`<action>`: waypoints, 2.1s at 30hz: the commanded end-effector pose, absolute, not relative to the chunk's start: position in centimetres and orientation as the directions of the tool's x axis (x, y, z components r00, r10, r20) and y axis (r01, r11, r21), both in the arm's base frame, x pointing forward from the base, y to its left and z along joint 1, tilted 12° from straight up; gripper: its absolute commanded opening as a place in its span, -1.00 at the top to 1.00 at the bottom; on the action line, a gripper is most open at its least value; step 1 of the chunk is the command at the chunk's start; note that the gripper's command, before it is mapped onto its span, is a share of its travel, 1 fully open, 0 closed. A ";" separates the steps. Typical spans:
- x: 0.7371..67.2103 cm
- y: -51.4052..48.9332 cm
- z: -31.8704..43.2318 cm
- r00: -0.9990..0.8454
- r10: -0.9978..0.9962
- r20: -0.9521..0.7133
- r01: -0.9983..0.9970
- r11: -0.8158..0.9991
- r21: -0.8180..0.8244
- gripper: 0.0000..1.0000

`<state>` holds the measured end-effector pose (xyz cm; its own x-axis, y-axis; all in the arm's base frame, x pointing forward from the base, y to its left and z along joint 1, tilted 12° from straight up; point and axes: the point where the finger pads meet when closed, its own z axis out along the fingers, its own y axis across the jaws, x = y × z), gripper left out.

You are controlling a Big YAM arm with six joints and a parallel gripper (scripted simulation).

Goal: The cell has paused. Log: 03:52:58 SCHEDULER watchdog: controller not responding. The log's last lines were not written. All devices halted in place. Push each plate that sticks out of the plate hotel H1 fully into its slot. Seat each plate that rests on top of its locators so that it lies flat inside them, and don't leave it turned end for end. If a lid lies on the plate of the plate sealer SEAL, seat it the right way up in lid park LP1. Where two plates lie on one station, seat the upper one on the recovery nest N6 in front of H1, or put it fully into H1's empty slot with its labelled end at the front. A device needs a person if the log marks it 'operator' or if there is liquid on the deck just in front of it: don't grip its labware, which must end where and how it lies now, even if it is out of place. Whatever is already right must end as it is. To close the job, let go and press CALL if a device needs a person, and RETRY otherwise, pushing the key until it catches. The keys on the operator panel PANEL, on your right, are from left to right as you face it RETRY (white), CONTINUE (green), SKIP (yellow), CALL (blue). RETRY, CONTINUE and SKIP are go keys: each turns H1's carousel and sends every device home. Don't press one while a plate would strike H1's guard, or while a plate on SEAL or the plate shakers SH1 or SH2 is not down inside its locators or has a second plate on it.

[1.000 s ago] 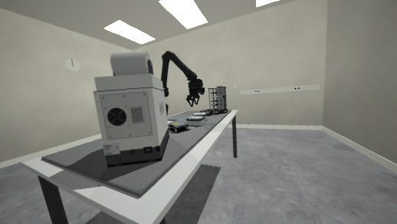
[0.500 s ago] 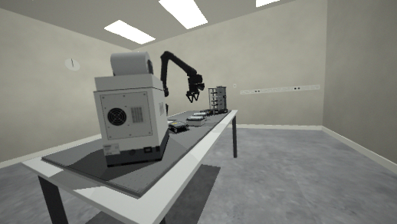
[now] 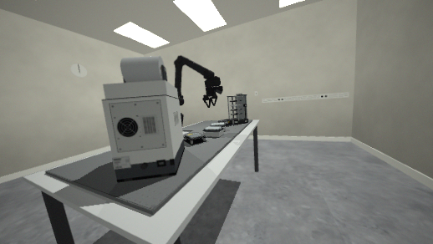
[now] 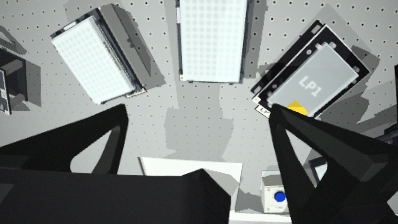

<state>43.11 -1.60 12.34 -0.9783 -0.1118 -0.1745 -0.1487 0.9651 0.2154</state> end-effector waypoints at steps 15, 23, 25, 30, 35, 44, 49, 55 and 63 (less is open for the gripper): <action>42.0 -6.4 12.5 -0.937 0.322 -0.135 0.293 0.936 0.197 -1.00; 41.4 -9.0 11.4 -0.903 0.416 -0.104 0.393 0.900 0.189 -1.00; 41.1 -9.6 10.7 -0.907 0.411 -0.092 0.389 0.902 0.189 -1.00; 41.3 -10.6 10.9 -0.912 0.396 -0.104 0.373 0.908 0.189 -1.00; 40.6 -12.1 10.4 -0.913 0.397 -0.098 0.374 0.908 0.189 -1.00; 40.8 -15.5 10.9 -0.910 0.395 -0.127 0.370 0.910 0.187 -1.00; 41.0 -16.8 11.3 -0.908 0.394 -0.142 0.367 0.912 0.185 -1.00; 40.3 -18.7 10.9 -0.908 0.395 -0.138 0.368 0.912 0.183 -1.00; 37.5 -19.4 9.5 -0.843 0.532 -0.083 0.509 0.837 0.199 -1.00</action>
<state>37.39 -18.74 9.03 -0.8731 0.4833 -0.0636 0.4644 0.8643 0.1930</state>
